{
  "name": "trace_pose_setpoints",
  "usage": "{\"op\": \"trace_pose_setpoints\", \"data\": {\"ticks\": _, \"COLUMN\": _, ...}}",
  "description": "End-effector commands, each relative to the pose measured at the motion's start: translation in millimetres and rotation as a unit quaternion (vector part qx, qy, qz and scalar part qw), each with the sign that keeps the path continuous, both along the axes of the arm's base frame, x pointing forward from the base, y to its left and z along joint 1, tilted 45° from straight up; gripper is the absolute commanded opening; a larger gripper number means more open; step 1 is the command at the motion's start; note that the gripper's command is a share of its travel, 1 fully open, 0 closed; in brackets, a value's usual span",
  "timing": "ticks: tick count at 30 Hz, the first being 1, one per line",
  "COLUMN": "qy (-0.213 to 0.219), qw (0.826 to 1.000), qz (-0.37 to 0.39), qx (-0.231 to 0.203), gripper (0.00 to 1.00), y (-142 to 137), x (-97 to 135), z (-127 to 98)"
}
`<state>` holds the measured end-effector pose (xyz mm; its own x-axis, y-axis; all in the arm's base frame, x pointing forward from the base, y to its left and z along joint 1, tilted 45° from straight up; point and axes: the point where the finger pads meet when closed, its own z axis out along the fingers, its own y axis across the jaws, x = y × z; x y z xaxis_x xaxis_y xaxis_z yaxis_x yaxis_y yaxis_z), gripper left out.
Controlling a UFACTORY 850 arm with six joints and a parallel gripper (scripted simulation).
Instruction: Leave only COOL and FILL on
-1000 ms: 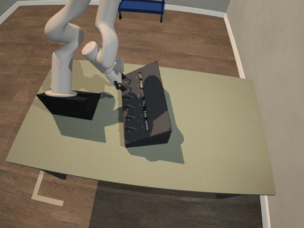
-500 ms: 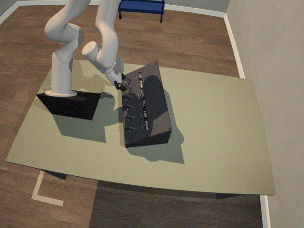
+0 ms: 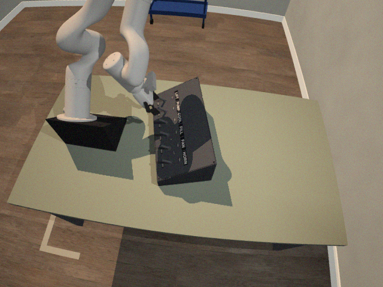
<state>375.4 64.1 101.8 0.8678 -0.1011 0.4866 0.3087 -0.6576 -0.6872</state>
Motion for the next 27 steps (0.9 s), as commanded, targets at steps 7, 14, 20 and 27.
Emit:
{"op": "trace_pose_setpoints", "data": {"ticks": 7, "qy": -0.001, "qw": 1.0, "qz": 0.0, "qx": 0.0, "gripper": 1.0, "y": -2, "x": 1, "z": -1}}
{"op": "trace_pose_setpoints", "data": {"ticks": 14, "qy": -0.001, "qw": 1.0, "qz": 0.0, "qx": 0.0, "gripper": 1.0, "y": -12, "x": 6, "z": -12}}
{"op": "trace_pose_setpoints", "data": {"ticks": 20, "qy": -0.001, "qw": 1.0, "qz": 0.0, "qx": 0.0, "gripper": 1.0, "y": -21, "x": 10, "z": -21}}
{"op": "trace_pose_setpoints", "data": {"ticks": 27, "qy": -0.001, "qw": 1.0, "qz": 0.0, "qx": 0.0, "gripper": 1.0, "y": -37, "x": 18, "z": -38}}
